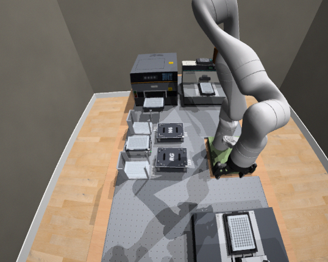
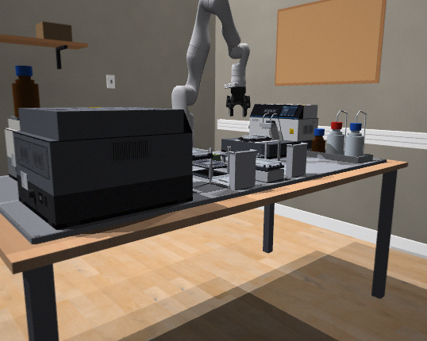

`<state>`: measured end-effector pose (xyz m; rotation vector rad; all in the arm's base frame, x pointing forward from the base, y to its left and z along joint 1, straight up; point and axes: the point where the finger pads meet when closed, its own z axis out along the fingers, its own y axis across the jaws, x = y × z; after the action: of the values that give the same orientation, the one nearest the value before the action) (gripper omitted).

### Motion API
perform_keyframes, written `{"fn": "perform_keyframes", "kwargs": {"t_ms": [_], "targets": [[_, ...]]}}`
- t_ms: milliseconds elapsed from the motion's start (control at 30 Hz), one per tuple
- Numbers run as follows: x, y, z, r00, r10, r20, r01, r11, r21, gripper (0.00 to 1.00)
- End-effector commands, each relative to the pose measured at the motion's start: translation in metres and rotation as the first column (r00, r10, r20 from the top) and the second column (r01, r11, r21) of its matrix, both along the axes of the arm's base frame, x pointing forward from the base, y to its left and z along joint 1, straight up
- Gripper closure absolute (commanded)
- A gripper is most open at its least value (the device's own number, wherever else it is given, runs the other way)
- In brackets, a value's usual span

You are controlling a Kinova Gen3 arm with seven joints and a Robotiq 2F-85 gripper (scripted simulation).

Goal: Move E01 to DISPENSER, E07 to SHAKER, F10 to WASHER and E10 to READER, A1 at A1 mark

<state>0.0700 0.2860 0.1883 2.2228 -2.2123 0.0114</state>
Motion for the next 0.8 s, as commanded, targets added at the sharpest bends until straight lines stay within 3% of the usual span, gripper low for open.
{"fn": "perform_keyframes", "kwargs": {"t_ms": [0, 767], "targets": [[0.003, -0.001, 0.000, 1.000, 0.001, -0.001, -0.001, 1.000, 0.002, 0.00], [0.068, -0.028, 0.001, 1.000, 0.001, -0.001, -0.001, 1.000, 0.002, 0.00]]}}
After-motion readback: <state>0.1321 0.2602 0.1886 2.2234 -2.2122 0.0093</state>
